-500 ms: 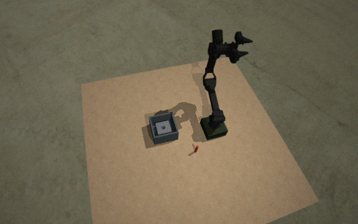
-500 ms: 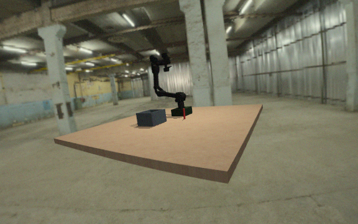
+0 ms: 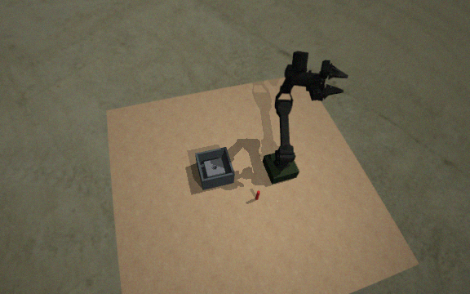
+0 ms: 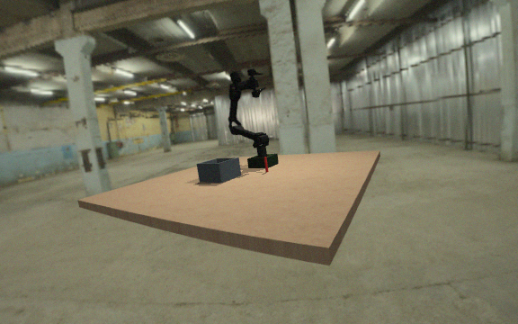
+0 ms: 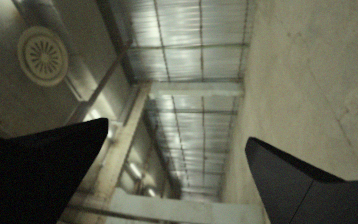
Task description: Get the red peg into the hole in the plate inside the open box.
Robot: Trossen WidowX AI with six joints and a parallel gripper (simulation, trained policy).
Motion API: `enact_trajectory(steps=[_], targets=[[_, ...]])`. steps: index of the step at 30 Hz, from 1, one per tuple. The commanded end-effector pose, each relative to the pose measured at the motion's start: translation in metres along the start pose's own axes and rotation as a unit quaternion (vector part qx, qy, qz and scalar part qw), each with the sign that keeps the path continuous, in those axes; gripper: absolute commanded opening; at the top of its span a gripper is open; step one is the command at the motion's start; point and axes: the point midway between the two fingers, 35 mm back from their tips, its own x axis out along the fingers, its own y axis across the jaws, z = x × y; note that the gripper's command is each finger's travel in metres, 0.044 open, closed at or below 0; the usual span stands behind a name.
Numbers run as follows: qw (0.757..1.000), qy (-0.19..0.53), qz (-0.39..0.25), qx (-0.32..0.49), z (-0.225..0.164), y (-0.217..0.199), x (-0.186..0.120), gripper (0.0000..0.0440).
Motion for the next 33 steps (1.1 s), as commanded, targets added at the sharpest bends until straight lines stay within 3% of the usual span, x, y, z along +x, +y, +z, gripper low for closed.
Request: enact_trajectory(steps=[1,8,16,24,33], targets=[[0.998,-0.056,0.007,0.023,0.042,0.003,0.009,0.0440],[0.983,-0.174,0.012,0.054,0.122,-0.002,0.014,0.0440],[0.948,-0.306,-0.003,0.082,0.204,-0.019,0.001,0.0440],[0.897,-0.426,-0.040,0.113,0.273,-0.048,-0.029,0.0440],[0.821,-0.537,-0.103,0.163,0.330,-0.093,-0.075,0.0440]])
